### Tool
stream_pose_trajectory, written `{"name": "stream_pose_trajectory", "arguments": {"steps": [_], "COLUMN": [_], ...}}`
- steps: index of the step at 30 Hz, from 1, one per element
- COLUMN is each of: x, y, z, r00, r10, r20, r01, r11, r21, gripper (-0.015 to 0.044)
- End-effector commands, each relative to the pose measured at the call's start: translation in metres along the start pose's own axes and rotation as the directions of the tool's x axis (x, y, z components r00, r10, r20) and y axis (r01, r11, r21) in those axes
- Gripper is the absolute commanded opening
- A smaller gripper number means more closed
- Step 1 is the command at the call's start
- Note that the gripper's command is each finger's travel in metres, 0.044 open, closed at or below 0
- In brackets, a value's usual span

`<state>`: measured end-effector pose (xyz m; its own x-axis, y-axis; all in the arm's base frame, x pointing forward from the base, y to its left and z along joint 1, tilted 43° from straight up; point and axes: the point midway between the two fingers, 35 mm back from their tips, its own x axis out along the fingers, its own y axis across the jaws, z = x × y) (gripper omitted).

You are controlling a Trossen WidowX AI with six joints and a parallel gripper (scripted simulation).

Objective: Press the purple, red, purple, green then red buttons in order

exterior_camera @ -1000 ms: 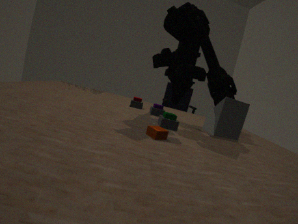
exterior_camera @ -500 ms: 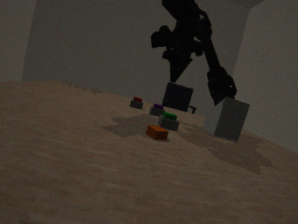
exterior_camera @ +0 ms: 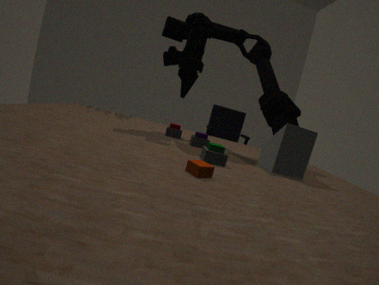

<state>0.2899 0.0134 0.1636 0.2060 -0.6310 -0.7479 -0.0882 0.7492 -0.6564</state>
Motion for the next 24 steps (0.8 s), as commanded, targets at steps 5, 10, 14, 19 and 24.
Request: {"name": "stream_pose_trajectory", "arguments": {"steps": [5,10,14,19,24], "x": [-0.003,0.049,0.059,0.061,0.069], "y": [-0.025,-0.026,-0.027,-0.027,-0.027], "z": [-0.001,0.000,-0.001,-0.001,0.000], "r00": [1.000,1.000,1.000,1.000,1.000], "r10": [-0.017,-0.018,-0.020,-0.020,-0.020], "r20": [0.006,0.007,0.007,0.007,0.007], "r01": [0.017,0.018,0.020,0.020,0.020], "r11": [1.000,1.000,1.000,1.000,1.000], "r21": [-0.010,-0.009,-0.009,-0.009,-0.008], "gripper": [0.0020,0.0020,0.0020,0.0020,0.0020]}}
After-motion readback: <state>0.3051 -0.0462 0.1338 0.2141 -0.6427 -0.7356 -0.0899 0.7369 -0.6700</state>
